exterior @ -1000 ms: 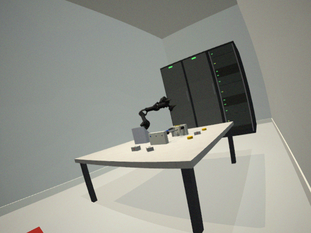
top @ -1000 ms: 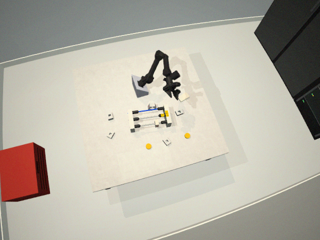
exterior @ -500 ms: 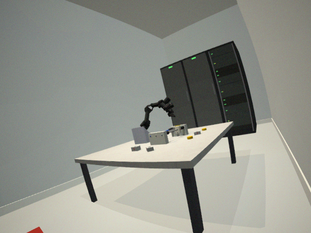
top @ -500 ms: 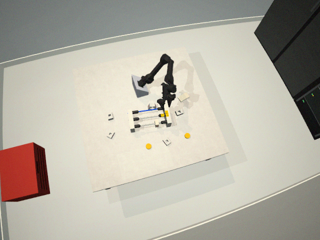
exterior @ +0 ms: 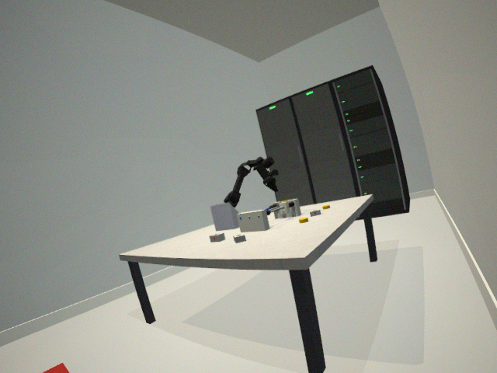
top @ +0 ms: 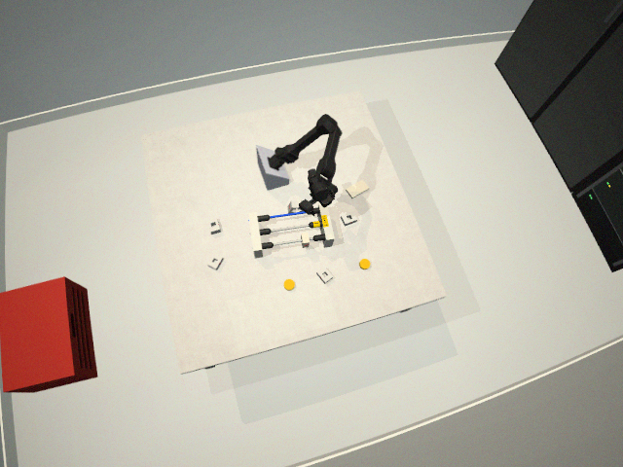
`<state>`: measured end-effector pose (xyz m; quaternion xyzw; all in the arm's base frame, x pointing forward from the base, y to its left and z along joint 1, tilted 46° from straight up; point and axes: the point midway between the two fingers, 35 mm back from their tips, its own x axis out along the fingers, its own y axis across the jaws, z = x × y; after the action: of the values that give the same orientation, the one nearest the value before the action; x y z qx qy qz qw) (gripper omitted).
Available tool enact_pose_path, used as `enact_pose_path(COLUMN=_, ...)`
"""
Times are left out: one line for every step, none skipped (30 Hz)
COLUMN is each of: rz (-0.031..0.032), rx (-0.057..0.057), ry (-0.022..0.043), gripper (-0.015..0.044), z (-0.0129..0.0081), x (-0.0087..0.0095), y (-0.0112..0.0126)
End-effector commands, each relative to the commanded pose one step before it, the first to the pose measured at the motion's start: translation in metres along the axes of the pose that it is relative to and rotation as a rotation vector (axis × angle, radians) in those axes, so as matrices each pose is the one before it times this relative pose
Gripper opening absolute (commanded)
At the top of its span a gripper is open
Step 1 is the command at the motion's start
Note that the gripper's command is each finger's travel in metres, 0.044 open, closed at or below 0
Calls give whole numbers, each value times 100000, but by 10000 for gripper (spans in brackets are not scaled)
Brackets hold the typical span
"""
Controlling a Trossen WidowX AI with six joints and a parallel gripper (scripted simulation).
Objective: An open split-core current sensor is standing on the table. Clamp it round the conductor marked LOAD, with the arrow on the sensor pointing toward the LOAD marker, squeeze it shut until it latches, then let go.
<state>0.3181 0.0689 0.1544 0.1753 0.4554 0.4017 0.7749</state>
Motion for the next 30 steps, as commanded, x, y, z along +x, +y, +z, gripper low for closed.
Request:
enact_pose_path(rz=3371, rx=1123, ry=-351, gripper=440, z=223, x=-145, y=194)
enact_pose_path(rz=0, rx=0, ry=0, gripper=440, z=0, x=0, y=0)
enact_pose_path(rz=0, rx=0, ry=0, gripper=440, z=0, x=0, y=0)
enact_pose_path(rz=0, rx=0, ry=0, gripper=440, z=0, x=0, y=0)
enact_pose_path(rz=0, rx=0, ry=0, gripper=440, z=0, x=0, y=0)
enact_pose_path(rz=0, rx=0, ry=0, gripper=440, z=0, x=0, y=0)
enact_pose_path(rz=0, rx=0, ry=0, gripper=440, z=0, x=0, y=0)
enact_pose_path(rz=0, rx=0, ry=0, gripper=440, z=0, x=0, y=0)
enact_pose_path(rz=0, rx=0, ry=0, gripper=440, z=0, x=0, y=0)
enact_pose_path(rz=0, rx=0, ry=0, gripper=440, z=0, x=0, y=0)
enact_pose_path(rz=0, rx=0, ry=0, gripper=440, z=0, x=0, y=0)
enact_pose_path(rz=0, rx=0, ry=0, gripper=440, z=0, x=0, y=0)
enact_pose_path(rz=0, rx=0, ry=0, gripper=440, z=0, x=0, y=0)
enact_pose_path(rz=0, rx=0, ry=0, gripper=440, z=0, x=0, y=0)
enact_pose_path(rz=0, rx=0, ry=0, gripper=440, z=0, x=0, y=0)
enact_pose_path(rz=0, rx=0, ry=0, gripper=440, z=0, x=0, y=0)
enact_pose_path(rz=0, rx=0, ry=0, gripper=440, z=0, x=0, y=0)
enact_pose_path(rz=-295, rx=1130, ry=614, gripper=440, z=-231, x=44, y=-152)
enact_pose_path(rz=-869, rx=3377, ry=1860, gripper=440, z=-696, x=132, y=-448)
enact_pose_path(rz=-1399, rx=5588, ry=3157, gripper=440, z=-1158, x=225, y=-730)
enact_pose_path(rz=-1682, rx=6982, ry=4095, gripper=440, z=-1451, x=303, y=-902)
enact_pose_path(rz=-1595, rx=6919, ry=4236, gripper=440, z=-1437, x=332, y=-893)
enact_pose_path(rz=-1503, rx=6813, ry=4361, gripper=440, z=-1415, x=359, y=-878)
enact_pose_path(rz=-1414, rx=6699, ry=4489, gripper=440, z=-1394, x=385, y=-861)
enact_pose_path(rz=-1329, rx=6575, ry=4620, gripper=440, z=-1374, x=409, y=-842)
enact_pose_path(rz=-1242, rx=6411, ry=4729, gripper=440, z=-1348, x=430, y=-817)
enact_pose_path(rz=-930, rx=4974, ry=3836, gripper=440, z=-1048, x=362, y=-638)
enact_pose_path(rz=-537, rx=2940, ry=2342, gripper=440, z=-618, x=229, y=-382)
enact_pose_path(rz=-176, rx=972, ry=787, gripper=440, z=-203, x=79, y=-128)
enact_pose_path(rz=0, rx=0, ry=0, gripper=440, z=0, x=0, y=0)
